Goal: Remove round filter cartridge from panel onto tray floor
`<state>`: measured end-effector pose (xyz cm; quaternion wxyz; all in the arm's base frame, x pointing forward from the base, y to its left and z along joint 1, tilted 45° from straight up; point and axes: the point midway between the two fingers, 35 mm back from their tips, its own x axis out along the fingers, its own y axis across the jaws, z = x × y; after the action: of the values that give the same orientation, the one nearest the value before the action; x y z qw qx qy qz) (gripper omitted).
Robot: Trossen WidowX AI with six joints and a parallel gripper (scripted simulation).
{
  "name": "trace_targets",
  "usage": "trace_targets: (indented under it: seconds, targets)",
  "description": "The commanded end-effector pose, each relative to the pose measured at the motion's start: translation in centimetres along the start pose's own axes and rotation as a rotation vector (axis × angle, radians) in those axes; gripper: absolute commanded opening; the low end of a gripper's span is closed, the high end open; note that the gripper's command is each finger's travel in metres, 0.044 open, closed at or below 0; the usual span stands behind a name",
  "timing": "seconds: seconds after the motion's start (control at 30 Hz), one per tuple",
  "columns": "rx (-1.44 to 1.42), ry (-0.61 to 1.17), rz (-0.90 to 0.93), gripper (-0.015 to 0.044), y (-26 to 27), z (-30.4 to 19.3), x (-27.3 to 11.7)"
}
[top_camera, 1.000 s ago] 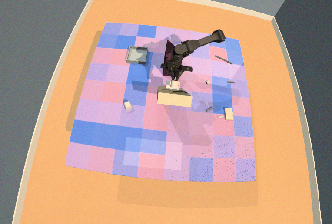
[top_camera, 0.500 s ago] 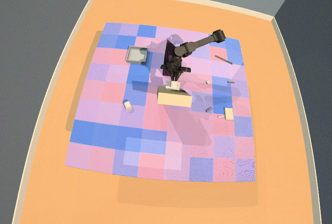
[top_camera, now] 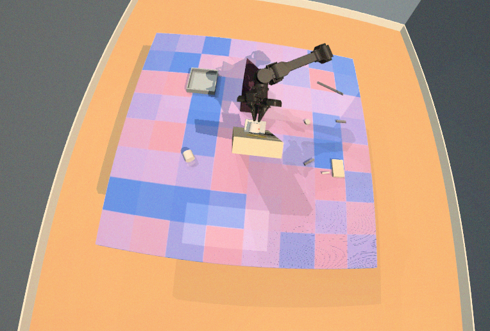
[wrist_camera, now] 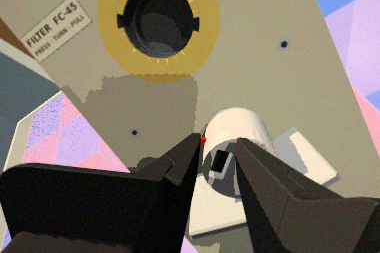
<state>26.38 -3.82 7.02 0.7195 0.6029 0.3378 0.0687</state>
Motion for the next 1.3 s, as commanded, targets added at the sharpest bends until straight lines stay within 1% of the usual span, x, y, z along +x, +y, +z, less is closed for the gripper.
trace_targets:
  seconds: [0.0, 0.1, 0.33, 0.47, 0.57, 0.73, 0.87, 0.93, 1.0, 1.13, 1.27]
  targets:
    - [-0.005, -0.003, 0.002, 0.0094, 0.0, 0.0, 0.0]
    - [-0.007, -0.008, 0.002, 0.0094, -0.1, -0.3, 0.0]
    - [-0.009, -0.009, 0.001, 0.0094, 4.0, 5.2, -0.9]
    - [-0.009, -0.009, 0.001, 0.0094, 4.4, 5.7, -1.0]
    - [-0.011, -0.010, -0.001, 0.0172, 5.1, 6.8, -1.8]
    - [-0.017, -0.017, 0.000, 0.0304, 7.5, 9.9, -5.1]
    - [-0.017, -0.018, 0.001, 0.0409, 7.9, 10.2, -5.6]
    - [-0.056, 0.001, -0.017, 0.0356, 7.3, 9.7, -5.1]
    - [-0.166, 0.061, -0.061, 0.0305, 5.8, 8.2, -4.1]
    - [-0.416, 0.230, -0.129, 0.0305, 2.7, 4.3, -2.2]
    - [-0.626, 0.402, -0.143, 0.0305, 0.3, 0.7, -1.5]
